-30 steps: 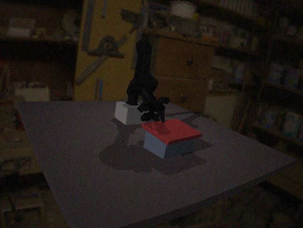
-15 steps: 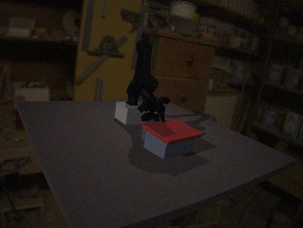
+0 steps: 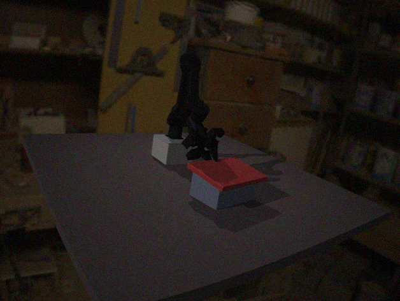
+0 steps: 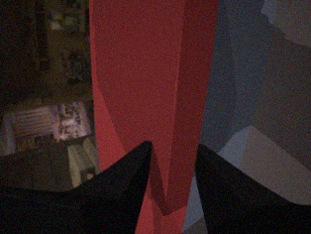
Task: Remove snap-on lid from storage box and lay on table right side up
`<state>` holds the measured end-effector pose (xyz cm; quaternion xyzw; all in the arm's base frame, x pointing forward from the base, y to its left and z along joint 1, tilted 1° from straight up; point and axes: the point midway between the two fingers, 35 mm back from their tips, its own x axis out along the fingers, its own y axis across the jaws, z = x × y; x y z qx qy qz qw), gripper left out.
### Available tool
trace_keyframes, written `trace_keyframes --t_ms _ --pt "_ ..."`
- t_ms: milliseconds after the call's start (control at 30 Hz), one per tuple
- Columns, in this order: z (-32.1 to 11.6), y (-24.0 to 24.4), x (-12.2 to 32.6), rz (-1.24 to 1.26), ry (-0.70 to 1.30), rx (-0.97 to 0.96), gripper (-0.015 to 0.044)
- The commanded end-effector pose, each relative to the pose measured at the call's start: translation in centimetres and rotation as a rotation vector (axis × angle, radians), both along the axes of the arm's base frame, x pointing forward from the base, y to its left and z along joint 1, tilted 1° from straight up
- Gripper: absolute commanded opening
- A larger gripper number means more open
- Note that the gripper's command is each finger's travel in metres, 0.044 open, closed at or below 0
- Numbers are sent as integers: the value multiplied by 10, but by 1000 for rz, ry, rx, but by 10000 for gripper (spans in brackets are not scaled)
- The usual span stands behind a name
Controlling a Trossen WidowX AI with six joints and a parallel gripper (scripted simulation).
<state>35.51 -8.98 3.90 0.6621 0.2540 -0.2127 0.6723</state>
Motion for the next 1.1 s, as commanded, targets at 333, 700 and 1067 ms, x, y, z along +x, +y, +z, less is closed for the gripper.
trace_keyframes --t_ms 333,700,1067 --pt "19 0 1 -4 -4 0 0" --pt "33 0 5 -4 -4 0 0" --pt "48 0 10 -4 -5 0 0"
